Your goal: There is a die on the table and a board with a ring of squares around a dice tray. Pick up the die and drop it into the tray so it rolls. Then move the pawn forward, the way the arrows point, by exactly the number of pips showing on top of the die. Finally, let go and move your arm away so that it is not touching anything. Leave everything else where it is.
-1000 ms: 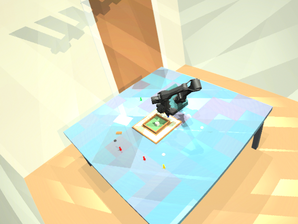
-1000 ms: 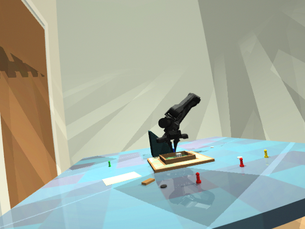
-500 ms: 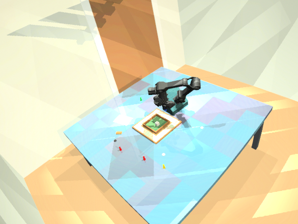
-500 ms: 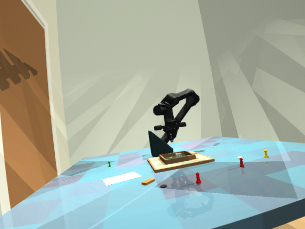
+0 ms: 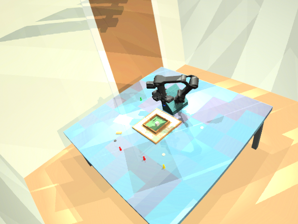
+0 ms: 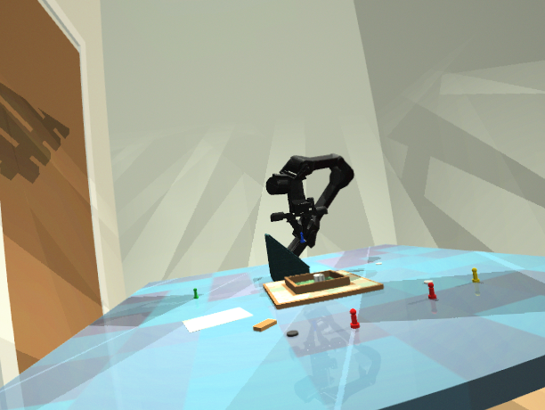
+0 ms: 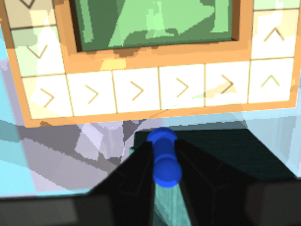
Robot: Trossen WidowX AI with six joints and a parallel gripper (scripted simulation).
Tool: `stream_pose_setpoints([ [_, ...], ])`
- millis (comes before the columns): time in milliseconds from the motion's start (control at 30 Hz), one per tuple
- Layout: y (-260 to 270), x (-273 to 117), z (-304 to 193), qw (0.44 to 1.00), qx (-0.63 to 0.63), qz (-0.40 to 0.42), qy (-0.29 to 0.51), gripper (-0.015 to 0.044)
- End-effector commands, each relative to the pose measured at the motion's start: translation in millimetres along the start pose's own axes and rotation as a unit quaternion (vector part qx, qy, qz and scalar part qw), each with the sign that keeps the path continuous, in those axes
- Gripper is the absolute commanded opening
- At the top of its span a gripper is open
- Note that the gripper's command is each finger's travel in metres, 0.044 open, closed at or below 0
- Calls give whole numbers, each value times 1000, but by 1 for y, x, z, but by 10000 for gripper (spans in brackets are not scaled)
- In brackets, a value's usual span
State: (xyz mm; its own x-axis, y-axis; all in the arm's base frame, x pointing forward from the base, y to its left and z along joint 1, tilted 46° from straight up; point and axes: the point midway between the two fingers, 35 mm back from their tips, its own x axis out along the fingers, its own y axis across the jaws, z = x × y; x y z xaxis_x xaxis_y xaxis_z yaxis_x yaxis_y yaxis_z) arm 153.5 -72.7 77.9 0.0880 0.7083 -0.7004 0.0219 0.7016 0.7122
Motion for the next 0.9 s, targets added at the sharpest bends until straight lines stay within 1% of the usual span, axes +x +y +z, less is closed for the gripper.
stream_pose_setpoints([
  [0, -15, 5, 2, 1000, -2, 0, 2, 0],
  [867, -118, 70, -1, 1000, -3, -3, 0, 0],
])
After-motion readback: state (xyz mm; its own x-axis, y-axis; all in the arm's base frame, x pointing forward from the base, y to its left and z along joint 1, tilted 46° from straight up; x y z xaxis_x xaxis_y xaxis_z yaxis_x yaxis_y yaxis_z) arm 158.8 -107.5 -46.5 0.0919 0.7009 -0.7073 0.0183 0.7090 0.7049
